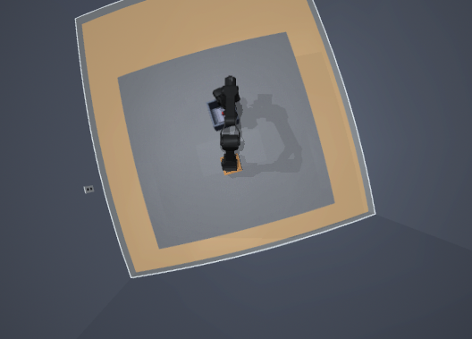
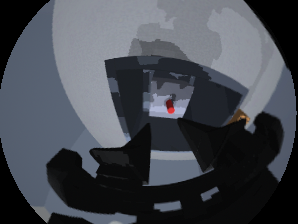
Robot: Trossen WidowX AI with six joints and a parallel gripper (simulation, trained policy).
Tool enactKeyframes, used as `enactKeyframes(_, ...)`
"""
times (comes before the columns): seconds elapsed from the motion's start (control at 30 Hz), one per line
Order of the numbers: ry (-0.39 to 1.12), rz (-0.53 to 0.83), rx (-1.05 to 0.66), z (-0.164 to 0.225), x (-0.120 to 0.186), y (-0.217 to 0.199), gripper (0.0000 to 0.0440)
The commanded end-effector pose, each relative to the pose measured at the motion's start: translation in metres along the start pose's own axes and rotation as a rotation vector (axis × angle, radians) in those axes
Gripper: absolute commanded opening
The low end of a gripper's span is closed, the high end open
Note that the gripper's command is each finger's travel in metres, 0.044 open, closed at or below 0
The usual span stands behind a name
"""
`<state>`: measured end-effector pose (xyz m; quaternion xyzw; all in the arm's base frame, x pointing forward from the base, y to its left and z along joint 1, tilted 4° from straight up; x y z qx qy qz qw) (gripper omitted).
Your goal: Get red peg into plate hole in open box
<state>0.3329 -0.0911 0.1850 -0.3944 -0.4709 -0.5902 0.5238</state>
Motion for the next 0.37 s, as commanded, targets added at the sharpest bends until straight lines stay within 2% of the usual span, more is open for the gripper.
enactKeyframes(0.0,0.025,-0.024,0.001,-0.003,0.009,0.003,0.0221)
enactKeyframes(0.23,0.061,-0.065,-0.001,-0.008,0.023,0.008,0.0232)
enactKeyframes(0.33,0.070,-0.082,0.006,-0.011,0.029,0.010,0.0197)
Point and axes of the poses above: the point midway between the two fingers, 35 mm back from their tips, its own x axis back along the fingers, its own y axis across the jaws, z = x × y, the point moved 9 cm from there along x, back along the fingers, and after that the axes turned 14 degrees about -x, right-handed, at the moved point
